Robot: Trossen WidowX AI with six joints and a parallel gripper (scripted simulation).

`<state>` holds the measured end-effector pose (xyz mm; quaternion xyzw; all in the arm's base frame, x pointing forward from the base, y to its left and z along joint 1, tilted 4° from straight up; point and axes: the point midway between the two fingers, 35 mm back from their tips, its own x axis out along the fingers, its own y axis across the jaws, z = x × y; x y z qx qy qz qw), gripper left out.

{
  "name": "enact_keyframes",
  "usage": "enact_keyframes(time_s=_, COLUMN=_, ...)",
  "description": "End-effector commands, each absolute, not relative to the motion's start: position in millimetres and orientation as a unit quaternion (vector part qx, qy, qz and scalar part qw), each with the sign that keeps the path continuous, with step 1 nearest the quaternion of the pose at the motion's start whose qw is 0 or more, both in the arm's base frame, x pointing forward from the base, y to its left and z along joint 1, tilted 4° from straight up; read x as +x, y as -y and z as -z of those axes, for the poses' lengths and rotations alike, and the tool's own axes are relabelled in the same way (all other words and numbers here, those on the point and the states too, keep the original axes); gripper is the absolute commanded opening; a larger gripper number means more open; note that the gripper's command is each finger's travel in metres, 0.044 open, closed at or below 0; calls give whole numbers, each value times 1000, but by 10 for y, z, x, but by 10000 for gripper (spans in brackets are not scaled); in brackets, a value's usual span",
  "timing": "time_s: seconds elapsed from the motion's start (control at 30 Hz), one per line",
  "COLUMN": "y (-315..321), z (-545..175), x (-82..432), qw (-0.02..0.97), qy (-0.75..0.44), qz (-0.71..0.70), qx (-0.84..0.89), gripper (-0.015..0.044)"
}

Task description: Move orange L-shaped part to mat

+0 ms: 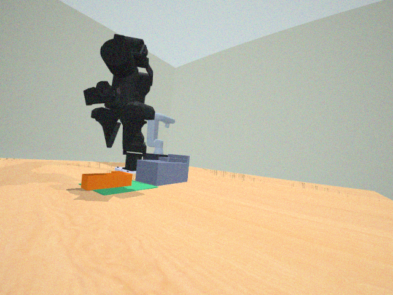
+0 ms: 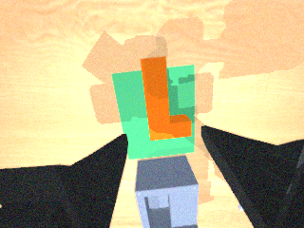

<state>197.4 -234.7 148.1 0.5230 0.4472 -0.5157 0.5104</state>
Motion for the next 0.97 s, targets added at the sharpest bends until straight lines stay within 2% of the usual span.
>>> enact_keyframes(time_s=0.0, y=2347, z=-1867, x=1968, qw=516, qy=-443, qz=515, qx=522, gripper=400)
enact_keyframes(time_s=0.13, y=2300, z=-2147, x=1925, qw=516, qy=-444, qz=514, qx=522, gripper=400)
enact_keyframes(time_s=0.93, y=2318, z=-2091, x=1936, qw=516, qy=-440, qz=516, qx=523, gripper=400)
